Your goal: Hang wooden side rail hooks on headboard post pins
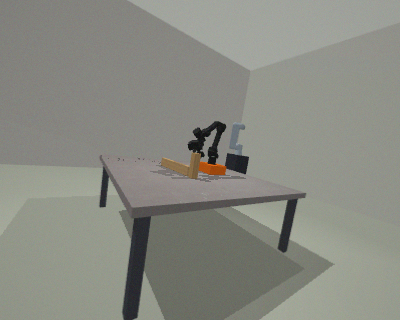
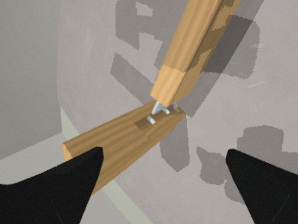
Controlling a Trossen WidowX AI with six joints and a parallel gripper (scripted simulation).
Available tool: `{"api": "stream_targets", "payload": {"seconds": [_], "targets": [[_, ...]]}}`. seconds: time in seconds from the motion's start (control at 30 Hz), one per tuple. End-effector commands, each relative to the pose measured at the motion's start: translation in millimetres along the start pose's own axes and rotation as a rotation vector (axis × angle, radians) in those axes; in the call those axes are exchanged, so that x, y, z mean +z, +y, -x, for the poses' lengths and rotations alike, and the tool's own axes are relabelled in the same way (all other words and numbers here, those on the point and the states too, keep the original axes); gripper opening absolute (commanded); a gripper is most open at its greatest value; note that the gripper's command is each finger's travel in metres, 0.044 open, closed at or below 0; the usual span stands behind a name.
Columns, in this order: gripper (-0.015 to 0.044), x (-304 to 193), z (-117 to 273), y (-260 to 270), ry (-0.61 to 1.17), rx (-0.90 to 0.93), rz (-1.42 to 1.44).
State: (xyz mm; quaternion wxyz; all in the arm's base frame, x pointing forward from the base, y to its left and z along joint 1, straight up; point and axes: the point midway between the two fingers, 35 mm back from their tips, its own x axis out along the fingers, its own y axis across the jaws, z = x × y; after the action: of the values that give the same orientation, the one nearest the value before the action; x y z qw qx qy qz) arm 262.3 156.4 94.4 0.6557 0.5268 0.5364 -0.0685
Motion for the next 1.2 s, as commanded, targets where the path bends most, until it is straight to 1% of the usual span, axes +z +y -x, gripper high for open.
{"api": "stream_targets", "payload": {"seconds": [0.0, 0.6, 1.07, 1.17], "targets": [[0.044, 5.7, -2.7, -3.1, 0.042, 0.01, 0.28], [0.044, 24.0, -2.2, -8.5, 0.105, 0.151, 1.184], [0.044, 38.7, 2.8, -11.8, 0.032, 0.325, 1.879], [0.044, 40.3, 3.5, -12.2, 0.016, 0.345, 1.952]]}}
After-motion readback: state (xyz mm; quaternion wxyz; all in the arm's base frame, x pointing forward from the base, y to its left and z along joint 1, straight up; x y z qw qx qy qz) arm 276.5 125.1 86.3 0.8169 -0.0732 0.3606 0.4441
